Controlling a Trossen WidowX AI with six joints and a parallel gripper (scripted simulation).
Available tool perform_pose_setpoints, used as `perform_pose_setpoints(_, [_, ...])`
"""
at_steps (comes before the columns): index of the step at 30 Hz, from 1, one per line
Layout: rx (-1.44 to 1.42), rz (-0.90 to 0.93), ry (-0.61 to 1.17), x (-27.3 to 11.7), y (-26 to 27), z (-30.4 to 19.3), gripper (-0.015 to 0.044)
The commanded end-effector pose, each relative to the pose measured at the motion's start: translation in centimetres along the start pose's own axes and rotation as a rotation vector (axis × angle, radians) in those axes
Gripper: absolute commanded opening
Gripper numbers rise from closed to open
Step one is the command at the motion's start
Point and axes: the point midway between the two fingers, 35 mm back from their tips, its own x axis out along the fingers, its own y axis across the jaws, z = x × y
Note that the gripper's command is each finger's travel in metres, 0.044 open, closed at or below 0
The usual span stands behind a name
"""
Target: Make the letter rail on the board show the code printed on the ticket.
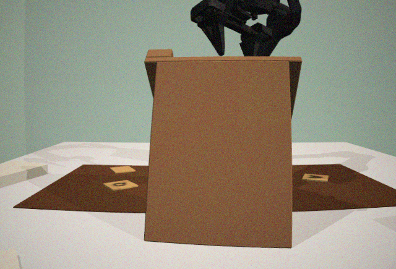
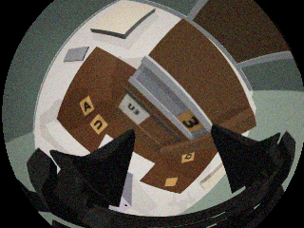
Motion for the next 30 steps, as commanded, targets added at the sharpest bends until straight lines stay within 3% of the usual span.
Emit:
perform_pose_setpoints(1, [-0.662,-0.159,-0.126,-5.9,3.4,1.3,0.044])
perform_pose_setpoints(5, [-0.822,-0.207,-0.137,-7.1,4.0,1.6,0.044])
perform_pose_setpoints(28, [-0.824,-0.208,-0.137,-7.1,4.1,1.6,0.044])
perform_pose_setpoints(30, [-0.866,-0.188,-0.126,-6.1,4.5,1.7,0.0387])
